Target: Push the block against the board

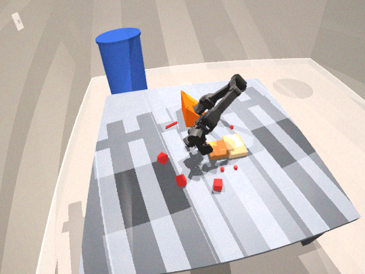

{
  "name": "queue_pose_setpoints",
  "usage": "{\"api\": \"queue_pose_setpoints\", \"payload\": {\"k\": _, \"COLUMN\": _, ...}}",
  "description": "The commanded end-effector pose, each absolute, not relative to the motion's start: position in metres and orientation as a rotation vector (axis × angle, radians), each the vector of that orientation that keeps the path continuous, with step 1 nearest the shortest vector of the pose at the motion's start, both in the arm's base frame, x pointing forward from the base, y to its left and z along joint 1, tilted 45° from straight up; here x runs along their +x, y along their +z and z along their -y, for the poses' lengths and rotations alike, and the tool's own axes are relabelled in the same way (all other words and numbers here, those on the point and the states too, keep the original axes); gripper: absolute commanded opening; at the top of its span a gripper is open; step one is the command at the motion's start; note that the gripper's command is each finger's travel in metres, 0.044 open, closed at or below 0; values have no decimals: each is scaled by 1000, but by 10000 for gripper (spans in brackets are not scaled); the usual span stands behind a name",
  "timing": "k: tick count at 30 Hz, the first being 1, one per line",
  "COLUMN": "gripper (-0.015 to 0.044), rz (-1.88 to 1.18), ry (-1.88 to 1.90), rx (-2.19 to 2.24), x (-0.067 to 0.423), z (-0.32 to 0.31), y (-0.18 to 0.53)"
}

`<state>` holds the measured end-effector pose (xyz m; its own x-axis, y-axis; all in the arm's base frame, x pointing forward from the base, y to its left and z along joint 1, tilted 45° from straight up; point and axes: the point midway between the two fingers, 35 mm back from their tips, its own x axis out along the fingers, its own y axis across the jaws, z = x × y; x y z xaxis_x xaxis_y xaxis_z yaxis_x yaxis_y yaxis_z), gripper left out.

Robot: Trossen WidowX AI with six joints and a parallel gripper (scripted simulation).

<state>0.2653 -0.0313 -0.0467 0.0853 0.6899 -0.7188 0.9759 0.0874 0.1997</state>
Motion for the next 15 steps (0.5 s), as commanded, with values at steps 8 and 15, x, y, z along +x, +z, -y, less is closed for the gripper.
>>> {"api": "queue_pose_setpoints", "payload": {"k": 8, "gripper": 0, "rz": -1668, "ry": -518, "rx": 1666, "x": 267, "z": 41, "y": -53}}
{"api": "queue_pose_setpoints", "payload": {"k": 15, "gripper": 0, "rz": -1668, "ry": -518, "rx": 1658, "x": 262, "z": 78, "y": -15}}
